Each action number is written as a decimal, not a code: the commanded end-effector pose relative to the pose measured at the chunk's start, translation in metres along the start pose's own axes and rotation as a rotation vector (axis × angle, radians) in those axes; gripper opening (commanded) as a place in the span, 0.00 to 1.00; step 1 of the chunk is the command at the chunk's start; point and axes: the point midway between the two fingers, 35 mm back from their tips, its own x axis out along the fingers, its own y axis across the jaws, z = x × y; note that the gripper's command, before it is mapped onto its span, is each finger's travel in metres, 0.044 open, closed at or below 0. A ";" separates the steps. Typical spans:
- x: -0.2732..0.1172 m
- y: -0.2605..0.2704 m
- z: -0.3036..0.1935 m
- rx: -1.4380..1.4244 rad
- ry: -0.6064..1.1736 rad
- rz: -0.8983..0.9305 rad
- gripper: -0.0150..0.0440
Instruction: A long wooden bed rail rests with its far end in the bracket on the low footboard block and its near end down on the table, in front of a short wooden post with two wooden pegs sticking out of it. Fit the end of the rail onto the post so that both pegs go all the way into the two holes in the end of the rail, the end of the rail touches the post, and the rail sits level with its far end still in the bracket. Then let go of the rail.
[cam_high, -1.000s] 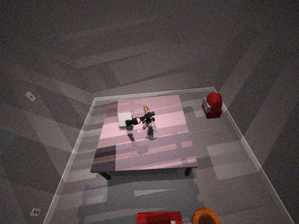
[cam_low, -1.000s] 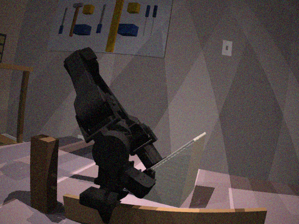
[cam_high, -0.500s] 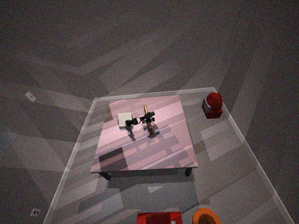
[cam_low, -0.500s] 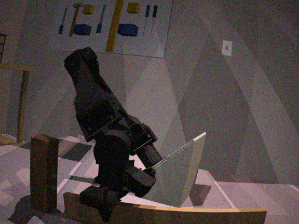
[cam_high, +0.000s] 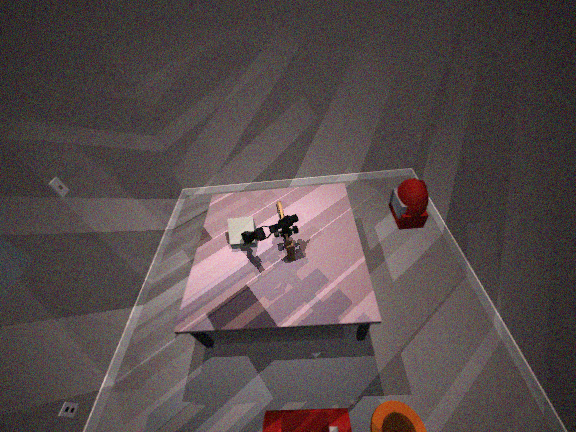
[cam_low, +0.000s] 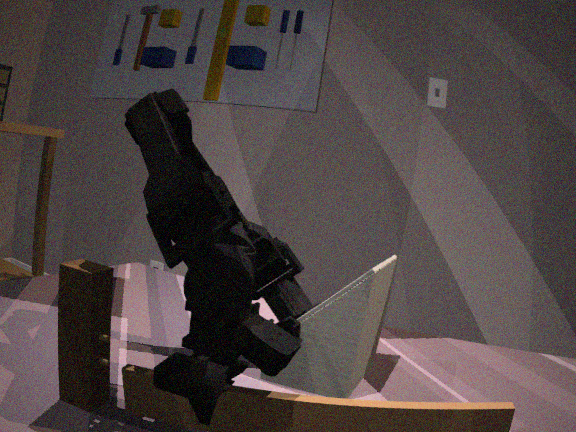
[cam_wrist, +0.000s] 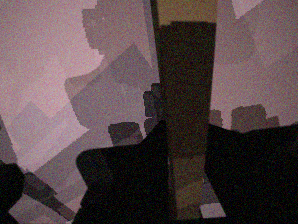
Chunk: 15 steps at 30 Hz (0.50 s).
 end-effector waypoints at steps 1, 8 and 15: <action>-0.007 -0.003 0.001 0.000 -0.006 -0.013 0.25; -0.011 -0.003 0.001 0.000 -0.006 -0.013 0.25; -0.014 -0.003 0.001 0.000 -0.007 -0.013 0.25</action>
